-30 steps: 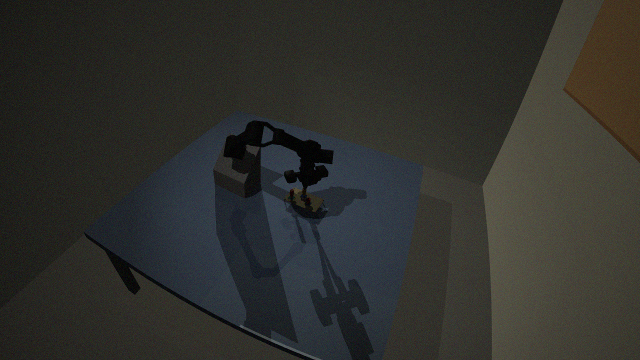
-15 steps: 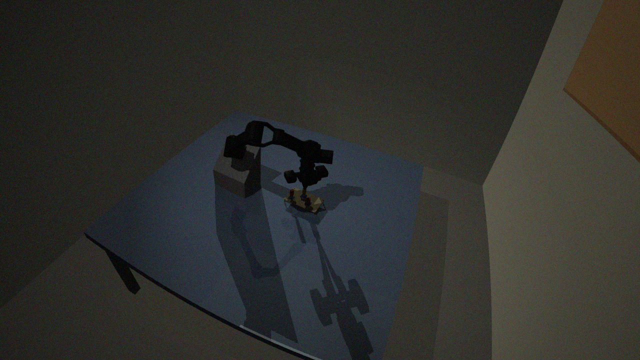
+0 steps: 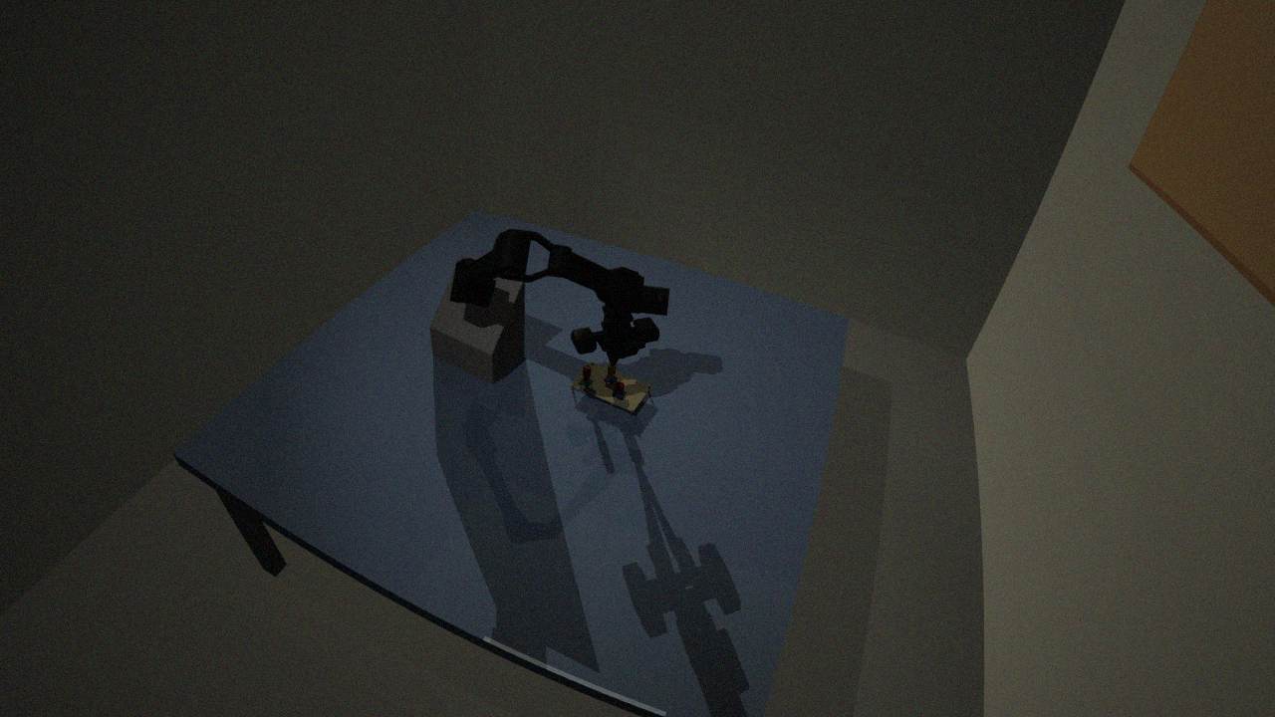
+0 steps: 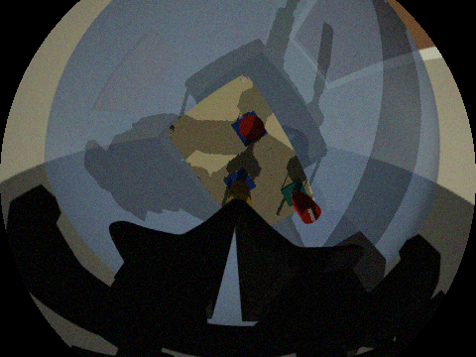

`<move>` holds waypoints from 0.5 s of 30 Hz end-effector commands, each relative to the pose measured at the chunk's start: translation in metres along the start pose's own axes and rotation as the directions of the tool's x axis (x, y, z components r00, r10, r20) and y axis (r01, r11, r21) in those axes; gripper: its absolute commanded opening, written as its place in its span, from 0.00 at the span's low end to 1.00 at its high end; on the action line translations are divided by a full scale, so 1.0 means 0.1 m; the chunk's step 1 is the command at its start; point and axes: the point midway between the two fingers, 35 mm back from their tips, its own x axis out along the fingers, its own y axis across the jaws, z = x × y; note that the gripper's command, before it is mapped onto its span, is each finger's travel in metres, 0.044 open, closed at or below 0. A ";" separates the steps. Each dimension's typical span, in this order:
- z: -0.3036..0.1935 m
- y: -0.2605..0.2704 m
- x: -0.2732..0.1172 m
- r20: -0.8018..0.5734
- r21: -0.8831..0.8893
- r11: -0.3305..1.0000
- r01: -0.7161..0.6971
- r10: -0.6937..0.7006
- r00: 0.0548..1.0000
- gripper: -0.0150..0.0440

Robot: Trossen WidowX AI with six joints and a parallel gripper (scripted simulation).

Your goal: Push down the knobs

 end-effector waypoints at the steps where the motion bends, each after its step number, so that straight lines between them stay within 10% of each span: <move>1: 0.02 -0.01 0.10 -0.004 0.013 1.000 0.010 -0.010 1.000 0.25; 15: 0.02 -0.01 0.12 -0.004 0.013 1.000 0.010 -0.010 1.000 0.25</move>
